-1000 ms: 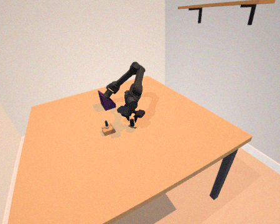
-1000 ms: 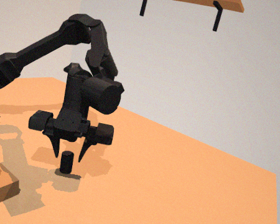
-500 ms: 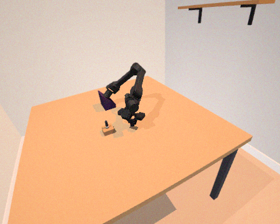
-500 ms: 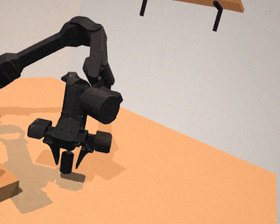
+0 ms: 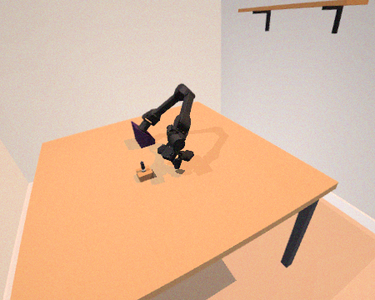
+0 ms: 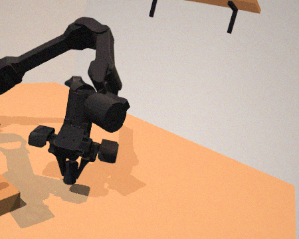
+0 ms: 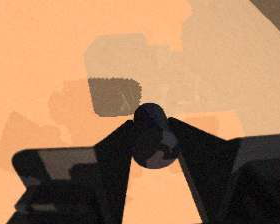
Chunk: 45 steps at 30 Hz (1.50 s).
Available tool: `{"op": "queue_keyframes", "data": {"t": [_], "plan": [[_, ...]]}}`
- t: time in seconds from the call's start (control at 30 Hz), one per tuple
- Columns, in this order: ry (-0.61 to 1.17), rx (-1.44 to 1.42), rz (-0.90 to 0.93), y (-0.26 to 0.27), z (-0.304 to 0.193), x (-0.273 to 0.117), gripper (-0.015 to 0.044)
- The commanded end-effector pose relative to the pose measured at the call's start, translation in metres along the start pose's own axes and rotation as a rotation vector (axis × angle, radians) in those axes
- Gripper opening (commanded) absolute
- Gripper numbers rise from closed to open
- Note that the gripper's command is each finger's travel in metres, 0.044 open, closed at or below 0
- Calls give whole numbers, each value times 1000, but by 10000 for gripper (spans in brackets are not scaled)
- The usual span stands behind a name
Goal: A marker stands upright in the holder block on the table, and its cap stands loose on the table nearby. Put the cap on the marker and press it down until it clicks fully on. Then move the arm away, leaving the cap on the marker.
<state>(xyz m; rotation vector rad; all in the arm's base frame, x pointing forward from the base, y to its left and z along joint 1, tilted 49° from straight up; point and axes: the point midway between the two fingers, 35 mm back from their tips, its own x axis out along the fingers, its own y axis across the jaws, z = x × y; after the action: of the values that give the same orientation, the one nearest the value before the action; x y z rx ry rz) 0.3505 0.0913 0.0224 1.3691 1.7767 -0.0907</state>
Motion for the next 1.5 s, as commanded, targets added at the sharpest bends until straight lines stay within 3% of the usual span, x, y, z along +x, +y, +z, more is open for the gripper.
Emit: {"op": "queue_keyframes", "data": {"t": [0.0, 0.63, 1.47], "plan": [[-3, -5, 6, 2, 2, -10, 0], [-4, -5, 5, 1, 2, -58, 0], [-33, -2, -3, -70, 92, -98, 0]]}}
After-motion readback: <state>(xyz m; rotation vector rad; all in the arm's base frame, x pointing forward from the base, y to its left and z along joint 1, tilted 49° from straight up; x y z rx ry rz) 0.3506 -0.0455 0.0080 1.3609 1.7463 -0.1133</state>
